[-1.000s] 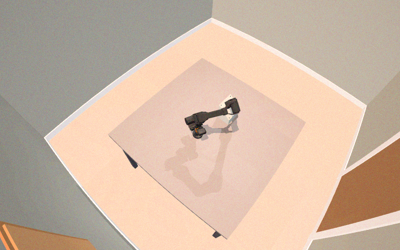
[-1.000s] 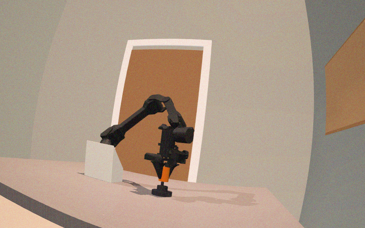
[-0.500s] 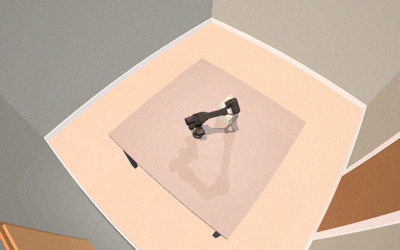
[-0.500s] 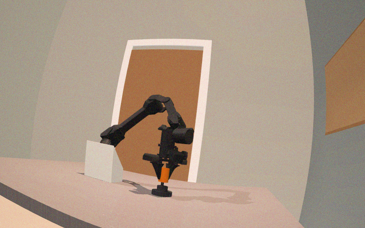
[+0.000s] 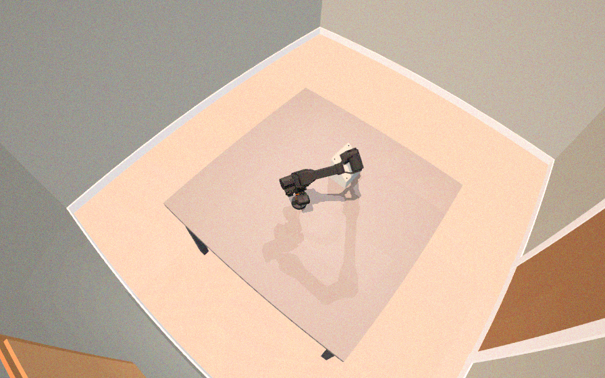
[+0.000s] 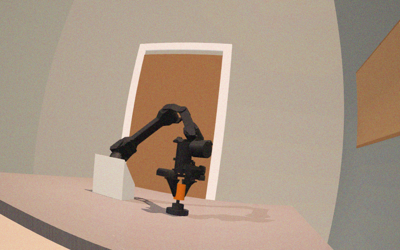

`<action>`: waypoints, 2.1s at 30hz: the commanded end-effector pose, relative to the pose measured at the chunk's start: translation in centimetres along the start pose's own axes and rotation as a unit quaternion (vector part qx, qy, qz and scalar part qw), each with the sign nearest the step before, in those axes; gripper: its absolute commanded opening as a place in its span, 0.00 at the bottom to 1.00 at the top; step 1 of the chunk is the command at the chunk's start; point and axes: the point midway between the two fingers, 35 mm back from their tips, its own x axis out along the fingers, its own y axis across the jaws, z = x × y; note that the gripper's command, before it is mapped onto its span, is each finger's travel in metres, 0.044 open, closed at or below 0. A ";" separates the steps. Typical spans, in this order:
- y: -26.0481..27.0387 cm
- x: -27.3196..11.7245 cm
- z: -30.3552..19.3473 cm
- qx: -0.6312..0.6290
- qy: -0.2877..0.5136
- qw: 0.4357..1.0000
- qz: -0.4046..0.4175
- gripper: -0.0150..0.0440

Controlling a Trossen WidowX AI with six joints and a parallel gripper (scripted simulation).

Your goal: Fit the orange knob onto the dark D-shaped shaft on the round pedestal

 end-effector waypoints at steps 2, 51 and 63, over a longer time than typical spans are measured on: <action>0.0 -0.2 0.0 0.003 0.000 1.000 0.000 0.25; 0.1 -0.2 0.1 0.207 0.000 0.978 0.000 0.25; 0.1 0.0 0.0 0.210 0.000 0.978 0.000 0.25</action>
